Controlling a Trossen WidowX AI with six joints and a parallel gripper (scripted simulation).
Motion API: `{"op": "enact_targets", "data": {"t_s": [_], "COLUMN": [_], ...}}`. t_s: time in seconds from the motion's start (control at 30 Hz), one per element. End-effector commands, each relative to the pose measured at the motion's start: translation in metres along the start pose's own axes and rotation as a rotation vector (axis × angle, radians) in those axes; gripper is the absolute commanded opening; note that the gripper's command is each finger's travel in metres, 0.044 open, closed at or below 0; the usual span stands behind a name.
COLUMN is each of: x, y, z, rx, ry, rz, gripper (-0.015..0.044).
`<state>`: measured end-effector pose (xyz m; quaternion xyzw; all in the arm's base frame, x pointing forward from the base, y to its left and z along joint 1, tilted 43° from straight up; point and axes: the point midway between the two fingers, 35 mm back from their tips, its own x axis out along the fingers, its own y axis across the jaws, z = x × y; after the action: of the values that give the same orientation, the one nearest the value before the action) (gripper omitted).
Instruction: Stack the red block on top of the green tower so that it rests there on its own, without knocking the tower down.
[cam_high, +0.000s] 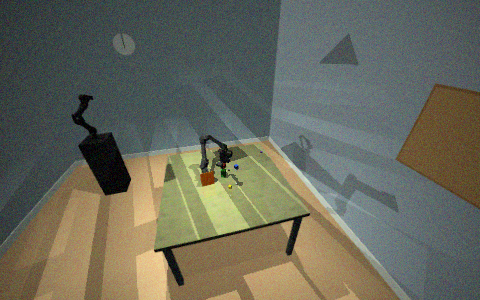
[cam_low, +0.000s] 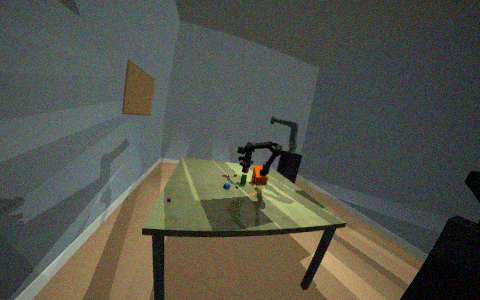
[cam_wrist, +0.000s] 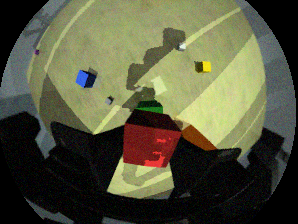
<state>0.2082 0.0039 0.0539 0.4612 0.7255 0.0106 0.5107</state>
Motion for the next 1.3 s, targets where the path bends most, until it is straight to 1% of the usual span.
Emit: {"op": "enact_targets", "data": {"t_s": [0.0, 0.27, 1.2, 1.27], "x": [0.003, 0.029, 0.027, 0.029], "y": [-0.001, -0.001, -0.001, -0.002], "z": [-0.001, -0.001, -0.001, -0.001], "rx": [-0.004, -0.004, -0.004, -0.007], "ry": [-0.003, -0.002, -0.003, -0.004], "rz": [-0.005, -0.004, -0.004, -0.01], "gripper": [0.0, 0.0, 0.0, 0.0053]}}
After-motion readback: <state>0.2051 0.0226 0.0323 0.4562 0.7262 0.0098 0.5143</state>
